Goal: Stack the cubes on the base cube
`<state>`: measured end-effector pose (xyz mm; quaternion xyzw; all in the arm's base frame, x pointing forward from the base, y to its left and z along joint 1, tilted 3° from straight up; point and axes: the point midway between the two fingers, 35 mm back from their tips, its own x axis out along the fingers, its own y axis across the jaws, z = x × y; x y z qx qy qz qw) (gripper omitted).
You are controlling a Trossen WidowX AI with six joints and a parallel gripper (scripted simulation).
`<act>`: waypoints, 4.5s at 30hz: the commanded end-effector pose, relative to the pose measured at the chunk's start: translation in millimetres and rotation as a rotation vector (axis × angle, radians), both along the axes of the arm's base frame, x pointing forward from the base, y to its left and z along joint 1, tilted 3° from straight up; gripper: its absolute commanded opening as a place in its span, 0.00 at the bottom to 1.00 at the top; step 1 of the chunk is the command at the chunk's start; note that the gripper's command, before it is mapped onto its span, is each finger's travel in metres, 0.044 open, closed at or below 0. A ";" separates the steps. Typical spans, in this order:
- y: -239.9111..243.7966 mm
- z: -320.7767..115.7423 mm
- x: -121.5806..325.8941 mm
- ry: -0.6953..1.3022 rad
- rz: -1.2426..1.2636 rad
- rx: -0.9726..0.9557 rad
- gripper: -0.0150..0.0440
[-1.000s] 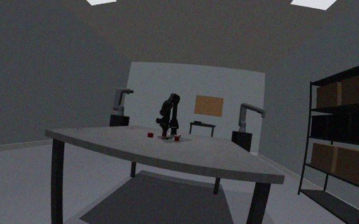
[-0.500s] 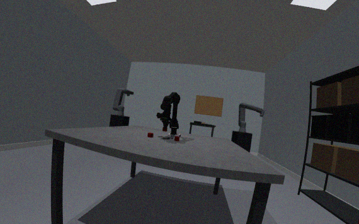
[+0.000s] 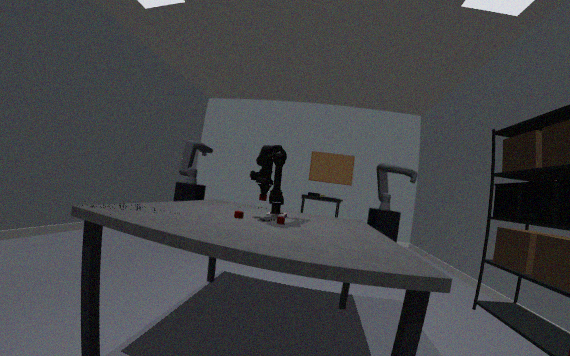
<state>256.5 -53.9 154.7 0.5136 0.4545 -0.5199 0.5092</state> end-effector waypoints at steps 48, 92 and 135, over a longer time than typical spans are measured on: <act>119.0 -46.6 26.3 0.060 1.165 -0.044 0.43; 117.9 -75.1 28.2 0.060 1.167 -0.044 0.43; 71.3 -30.6 50.1 0.045 1.121 -0.043 0.70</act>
